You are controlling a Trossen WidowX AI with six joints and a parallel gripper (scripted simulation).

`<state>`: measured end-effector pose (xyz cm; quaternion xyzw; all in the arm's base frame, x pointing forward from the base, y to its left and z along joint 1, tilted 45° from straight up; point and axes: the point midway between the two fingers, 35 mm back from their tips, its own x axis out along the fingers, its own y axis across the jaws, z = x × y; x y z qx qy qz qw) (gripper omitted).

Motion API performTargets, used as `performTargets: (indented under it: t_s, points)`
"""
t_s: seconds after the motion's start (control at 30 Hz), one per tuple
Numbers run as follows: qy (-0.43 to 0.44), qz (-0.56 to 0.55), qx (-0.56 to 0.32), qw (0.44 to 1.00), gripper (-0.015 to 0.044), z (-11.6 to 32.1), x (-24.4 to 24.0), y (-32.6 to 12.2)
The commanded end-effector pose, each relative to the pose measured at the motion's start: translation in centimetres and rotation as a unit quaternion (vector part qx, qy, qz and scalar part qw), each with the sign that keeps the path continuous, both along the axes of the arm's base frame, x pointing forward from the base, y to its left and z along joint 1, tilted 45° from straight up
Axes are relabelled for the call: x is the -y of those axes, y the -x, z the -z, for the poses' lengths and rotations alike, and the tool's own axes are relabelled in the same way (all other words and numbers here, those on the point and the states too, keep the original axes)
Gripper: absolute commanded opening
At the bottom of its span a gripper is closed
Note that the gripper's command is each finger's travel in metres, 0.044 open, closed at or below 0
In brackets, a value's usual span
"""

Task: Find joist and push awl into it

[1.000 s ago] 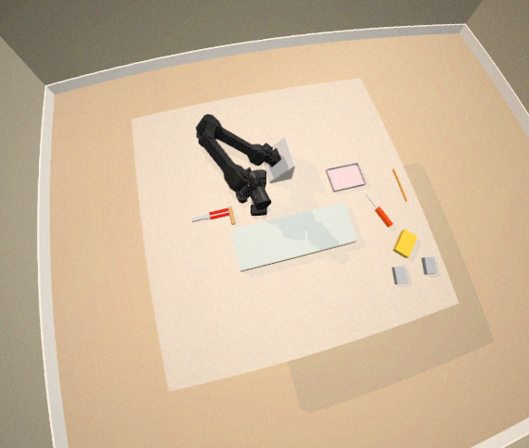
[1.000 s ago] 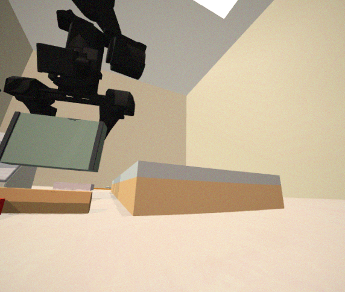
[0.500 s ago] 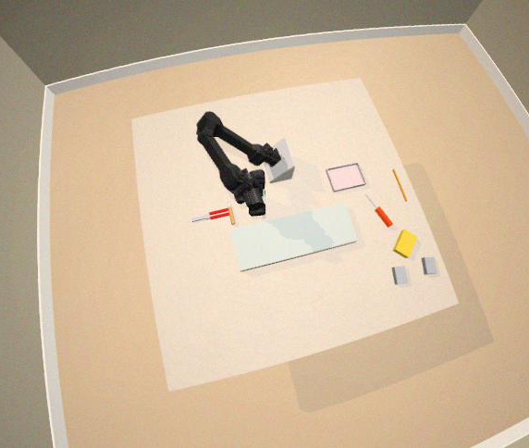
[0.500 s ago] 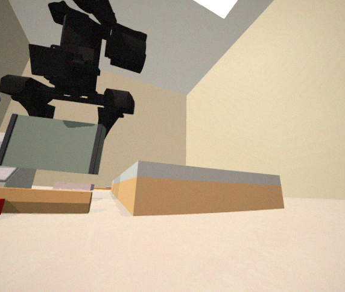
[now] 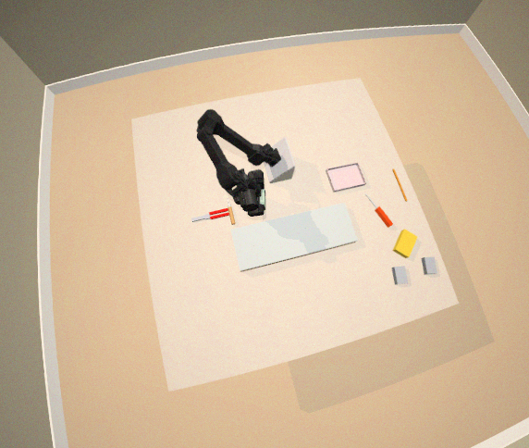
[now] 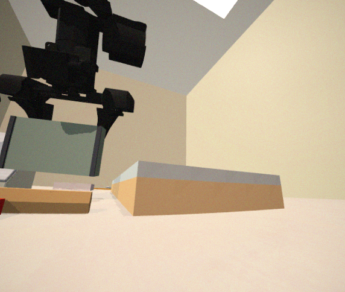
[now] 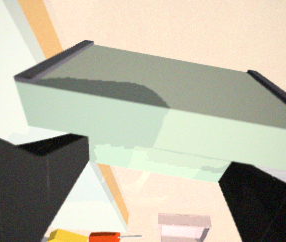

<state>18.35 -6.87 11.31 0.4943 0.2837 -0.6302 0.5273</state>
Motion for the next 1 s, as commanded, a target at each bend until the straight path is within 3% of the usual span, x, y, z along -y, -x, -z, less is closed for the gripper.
performTargets:
  t_s: [0.0, 0.97]
  points:
    - [-0.013, -0.005, 0.005, 1.000, 0.0000, -0.05, -0.05, -0.06]
    - [-0.079, -0.019, 0.027, 0.996, 0.0000, -0.22, 0.30, 0.03]
